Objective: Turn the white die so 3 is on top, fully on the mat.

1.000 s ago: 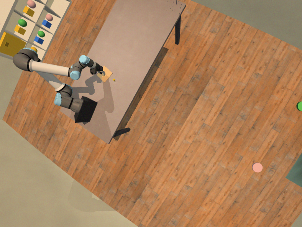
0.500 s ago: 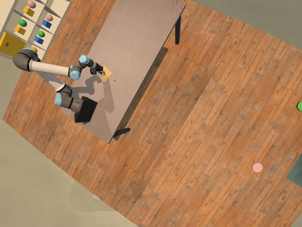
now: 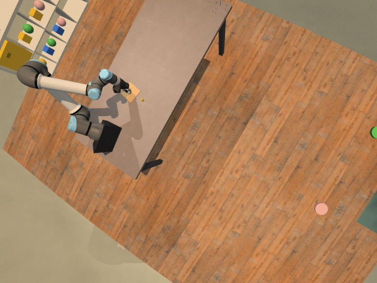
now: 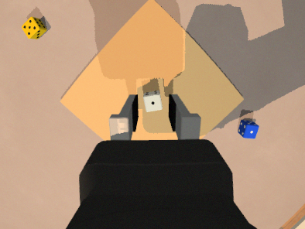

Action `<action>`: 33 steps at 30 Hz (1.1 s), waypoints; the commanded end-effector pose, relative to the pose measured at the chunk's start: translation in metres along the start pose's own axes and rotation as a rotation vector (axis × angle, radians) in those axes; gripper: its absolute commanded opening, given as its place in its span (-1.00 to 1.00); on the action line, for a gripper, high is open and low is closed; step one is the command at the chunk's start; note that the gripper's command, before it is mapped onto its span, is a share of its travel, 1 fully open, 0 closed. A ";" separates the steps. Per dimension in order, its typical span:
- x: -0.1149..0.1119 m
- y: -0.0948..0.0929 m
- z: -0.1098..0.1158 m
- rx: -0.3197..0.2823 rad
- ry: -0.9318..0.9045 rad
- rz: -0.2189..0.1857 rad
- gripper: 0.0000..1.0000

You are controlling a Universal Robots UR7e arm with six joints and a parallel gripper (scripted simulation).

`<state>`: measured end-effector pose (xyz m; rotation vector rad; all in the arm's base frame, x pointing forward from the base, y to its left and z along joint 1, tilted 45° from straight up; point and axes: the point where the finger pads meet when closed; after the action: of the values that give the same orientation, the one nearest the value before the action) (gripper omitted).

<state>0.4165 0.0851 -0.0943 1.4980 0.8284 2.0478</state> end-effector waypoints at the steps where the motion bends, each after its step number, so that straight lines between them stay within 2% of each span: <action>1: 0.000 -0.003 0.000 -0.001 0.000 -0.001 0.27; 12: 0.000 -0.014 0.000 -0.001 0.000 -0.001 0.27; 33: 0.000 -0.014 0.000 -0.001 0.000 -0.001 0.27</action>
<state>0.4168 0.0955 -0.1048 1.4978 0.8285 2.0477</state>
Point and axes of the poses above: the point where the finger pads meet when closed, its own y axis back along the fingers, its own x axis across the jaws, z = x × y, and after that the axes turned 9 degrees about -y, right-handed
